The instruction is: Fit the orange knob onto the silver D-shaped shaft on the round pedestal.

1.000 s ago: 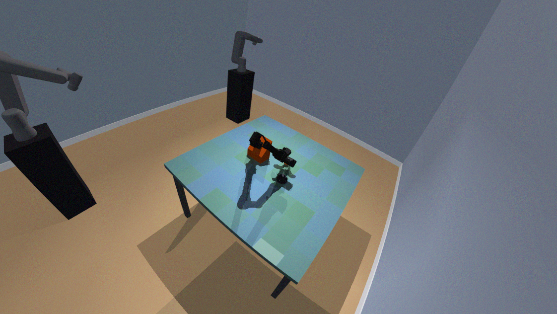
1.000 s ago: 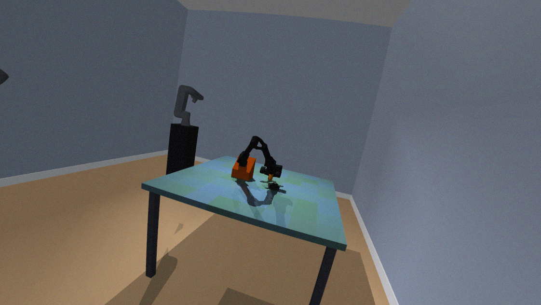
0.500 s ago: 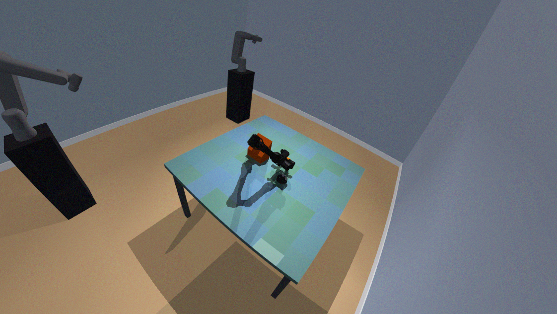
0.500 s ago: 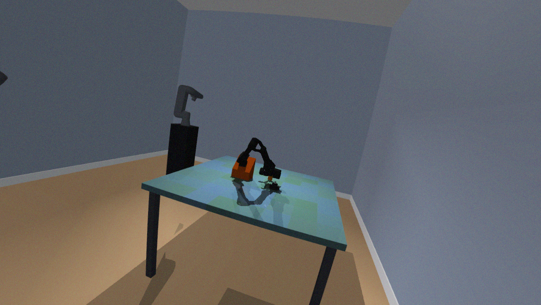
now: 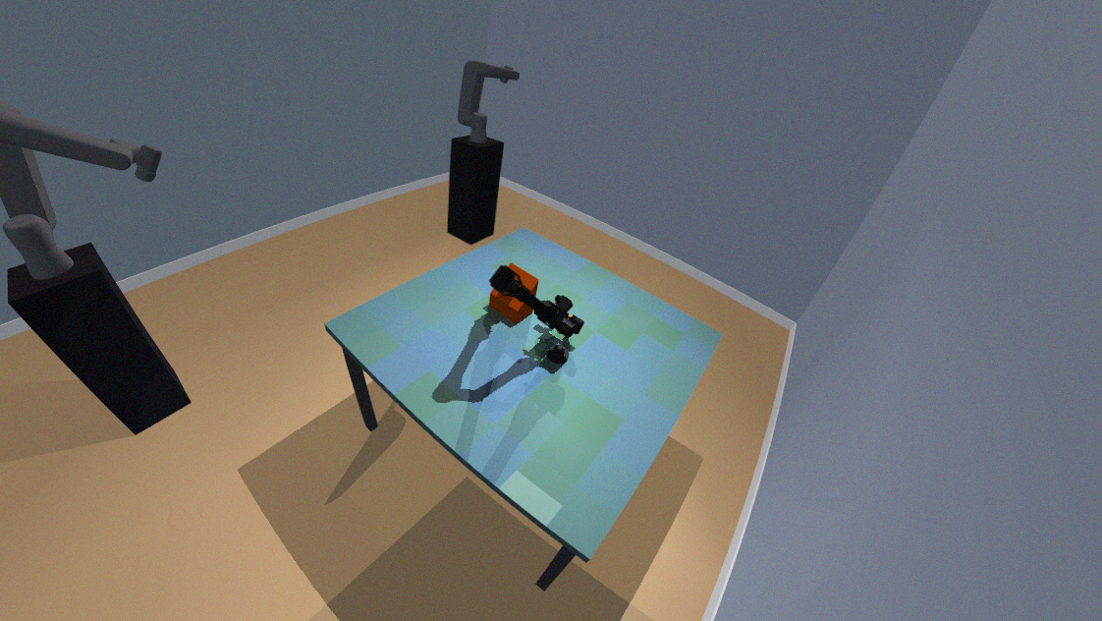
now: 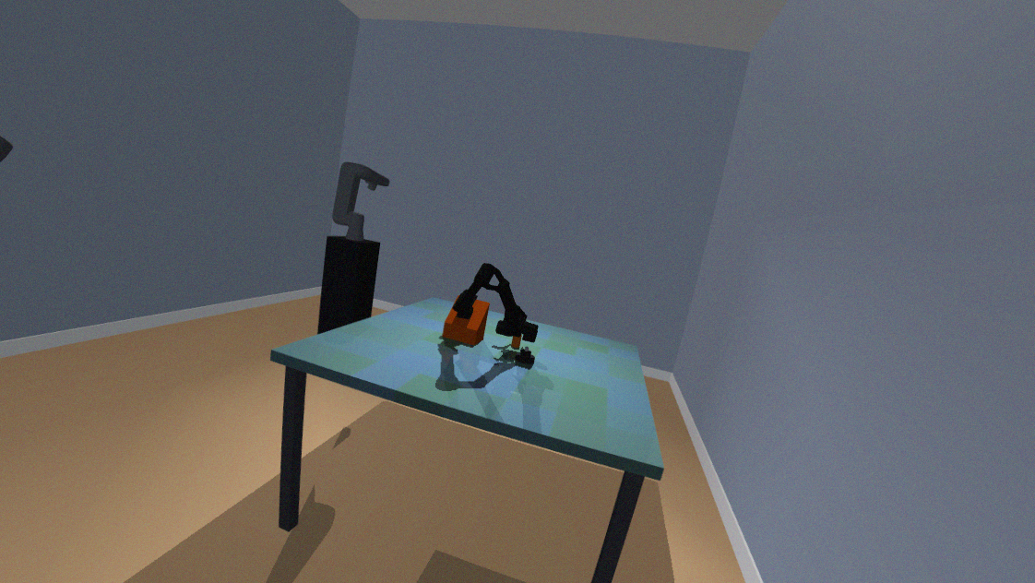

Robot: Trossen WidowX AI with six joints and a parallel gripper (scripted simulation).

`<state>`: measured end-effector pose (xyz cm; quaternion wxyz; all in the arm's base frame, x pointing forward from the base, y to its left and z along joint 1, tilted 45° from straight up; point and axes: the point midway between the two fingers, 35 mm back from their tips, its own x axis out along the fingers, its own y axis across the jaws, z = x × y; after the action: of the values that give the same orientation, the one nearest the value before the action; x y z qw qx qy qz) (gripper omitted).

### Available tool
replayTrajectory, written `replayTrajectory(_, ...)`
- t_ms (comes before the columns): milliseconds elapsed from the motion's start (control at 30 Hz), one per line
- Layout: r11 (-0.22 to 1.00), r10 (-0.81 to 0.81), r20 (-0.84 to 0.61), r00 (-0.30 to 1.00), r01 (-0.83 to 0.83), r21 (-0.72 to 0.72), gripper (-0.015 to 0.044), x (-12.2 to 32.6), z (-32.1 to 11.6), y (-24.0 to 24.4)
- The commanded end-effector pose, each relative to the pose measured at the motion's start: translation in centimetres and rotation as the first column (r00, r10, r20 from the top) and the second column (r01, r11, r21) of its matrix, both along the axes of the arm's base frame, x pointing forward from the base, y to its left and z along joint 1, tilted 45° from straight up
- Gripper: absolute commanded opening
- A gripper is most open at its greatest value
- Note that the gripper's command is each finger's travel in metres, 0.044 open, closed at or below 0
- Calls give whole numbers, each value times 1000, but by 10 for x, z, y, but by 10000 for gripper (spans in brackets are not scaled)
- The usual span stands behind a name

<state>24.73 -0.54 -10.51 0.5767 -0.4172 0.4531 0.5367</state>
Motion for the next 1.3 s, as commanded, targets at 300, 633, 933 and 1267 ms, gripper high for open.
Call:
replayTrajectory(300,1000,1,1,1000,-1,4,260,0,0,0)
replayTrajectory(633,1000,1,1,1000,-1,4,440,0,0,0)
replayTrajectory(933,1000,0,2,1000,0,2,440,7,29,28)
replayTrajectory(1267,1000,-2,-8,1000,2,-9,440,5,57,57)
